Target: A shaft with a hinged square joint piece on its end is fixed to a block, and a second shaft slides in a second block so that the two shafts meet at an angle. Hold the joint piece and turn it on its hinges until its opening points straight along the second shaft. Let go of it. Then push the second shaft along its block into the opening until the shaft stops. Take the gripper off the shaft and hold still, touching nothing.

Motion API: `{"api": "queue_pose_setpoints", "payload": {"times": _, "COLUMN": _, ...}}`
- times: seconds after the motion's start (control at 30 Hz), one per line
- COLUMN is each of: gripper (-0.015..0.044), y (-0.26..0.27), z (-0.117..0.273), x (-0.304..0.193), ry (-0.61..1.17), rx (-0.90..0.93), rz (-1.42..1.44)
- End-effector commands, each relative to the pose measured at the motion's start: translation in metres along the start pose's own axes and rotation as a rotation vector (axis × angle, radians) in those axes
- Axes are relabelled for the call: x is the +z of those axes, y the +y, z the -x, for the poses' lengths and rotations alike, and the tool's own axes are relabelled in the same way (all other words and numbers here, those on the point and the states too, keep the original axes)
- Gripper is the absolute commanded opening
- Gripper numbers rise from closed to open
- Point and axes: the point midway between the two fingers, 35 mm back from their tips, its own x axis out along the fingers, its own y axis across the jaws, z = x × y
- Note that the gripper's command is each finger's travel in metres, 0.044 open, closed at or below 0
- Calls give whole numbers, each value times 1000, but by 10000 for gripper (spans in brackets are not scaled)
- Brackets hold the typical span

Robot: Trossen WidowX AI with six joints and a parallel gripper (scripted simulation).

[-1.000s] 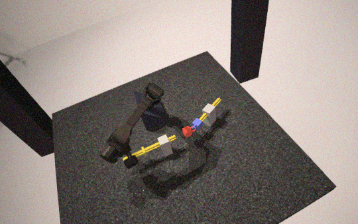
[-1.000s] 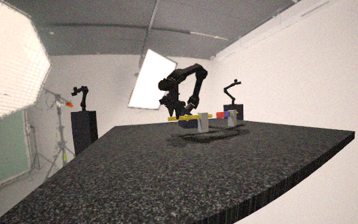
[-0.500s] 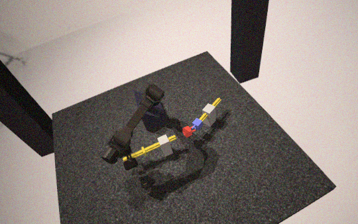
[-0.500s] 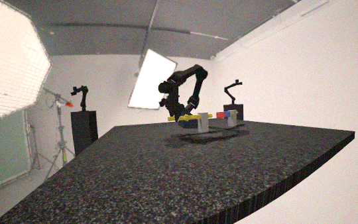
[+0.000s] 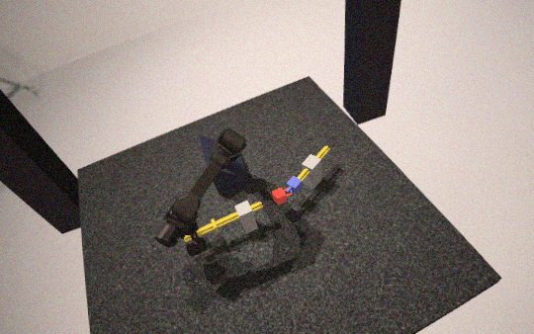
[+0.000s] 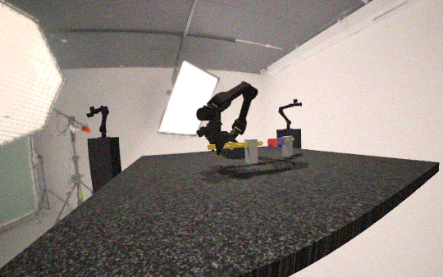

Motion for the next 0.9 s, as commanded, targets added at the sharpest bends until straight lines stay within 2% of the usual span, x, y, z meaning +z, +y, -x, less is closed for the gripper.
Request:
{"api": "queue_pose_setpoints", "payload": {"times": 0.0, "gripper": 361, "y": -2, "z": -3, "x": 0, "ry": 6, "rx": -1, "rz": -10}}
{"api": "queue_pose_setpoints", "payload": {"times": 0.33, "gripper": 102, "y": -2, "z": -3, "x": 0, "ry": 6, "rx": -1, "rz": -10}}
{"api": "queue_pose_setpoints", "payload": {"times": 0.67, "gripper": 102, "y": -2, "z": -3, "x": 0, "ry": 6, "rx": -1, "rz": -10}}
{"api": "queue_pose_setpoints", "payload": {"times": 0.73, "gripper": 67, "y": -2, "z": -3, "x": 0, "ry": 6, "rx": -1, "rz": -10}}
{"api": "queue_pose_setpoints", "payload": {"times": 0.87, "gripper": 67, "y": -2, "z": -3, "x": 0, "ry": 6, "rx": -1, "rz": -10}}
